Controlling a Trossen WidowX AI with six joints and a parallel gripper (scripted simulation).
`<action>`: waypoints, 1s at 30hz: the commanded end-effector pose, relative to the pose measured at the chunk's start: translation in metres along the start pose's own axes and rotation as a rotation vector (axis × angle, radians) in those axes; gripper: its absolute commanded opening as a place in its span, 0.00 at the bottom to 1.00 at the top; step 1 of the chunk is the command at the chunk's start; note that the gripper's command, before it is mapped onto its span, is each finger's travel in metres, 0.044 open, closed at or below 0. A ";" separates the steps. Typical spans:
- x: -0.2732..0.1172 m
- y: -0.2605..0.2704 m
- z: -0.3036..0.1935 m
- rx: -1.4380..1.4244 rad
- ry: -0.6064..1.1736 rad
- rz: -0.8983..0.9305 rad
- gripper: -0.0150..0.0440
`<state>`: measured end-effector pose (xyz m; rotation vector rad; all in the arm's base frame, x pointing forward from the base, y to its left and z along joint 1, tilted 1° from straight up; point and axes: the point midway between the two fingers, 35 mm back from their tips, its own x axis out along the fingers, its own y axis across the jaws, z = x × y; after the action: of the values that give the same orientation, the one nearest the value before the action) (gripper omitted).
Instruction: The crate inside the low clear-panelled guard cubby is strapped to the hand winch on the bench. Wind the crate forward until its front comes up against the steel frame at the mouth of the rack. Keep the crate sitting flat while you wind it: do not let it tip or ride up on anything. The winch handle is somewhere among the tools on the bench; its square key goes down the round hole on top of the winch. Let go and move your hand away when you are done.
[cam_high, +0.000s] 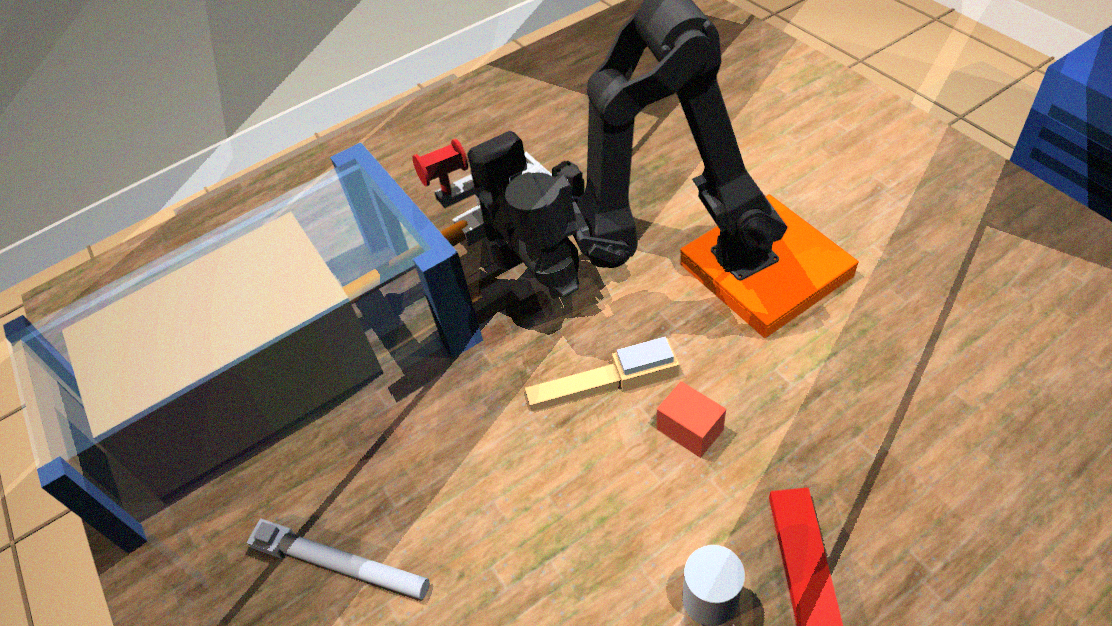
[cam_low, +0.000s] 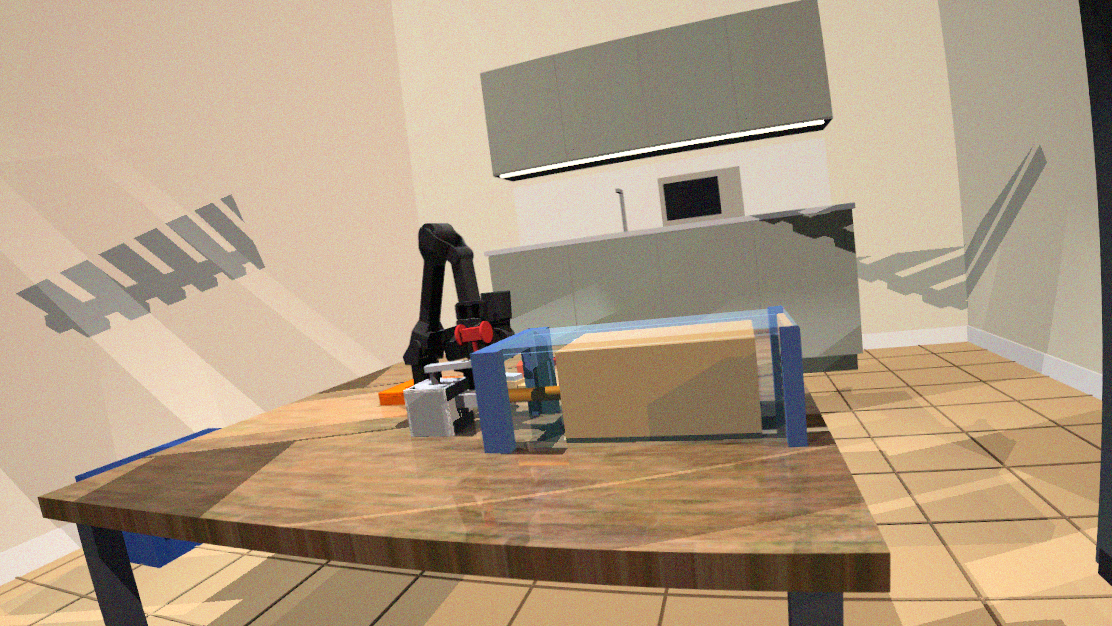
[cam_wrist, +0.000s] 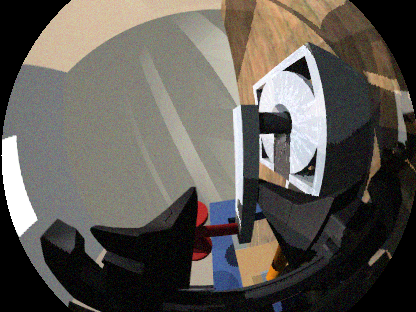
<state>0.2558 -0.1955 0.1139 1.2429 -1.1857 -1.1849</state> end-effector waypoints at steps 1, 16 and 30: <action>-0.006 0.000 -0.001 0.000 0.012 -0.001 0.66; -0.107 -0.002 0.008 -0.004 0.234 0.008 0.66; -0.107 -0.002 0.008 -0.004 0.234 0.008 0.66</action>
<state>0.2453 -0.0884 0.1126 1.3293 -1.0047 -1.0038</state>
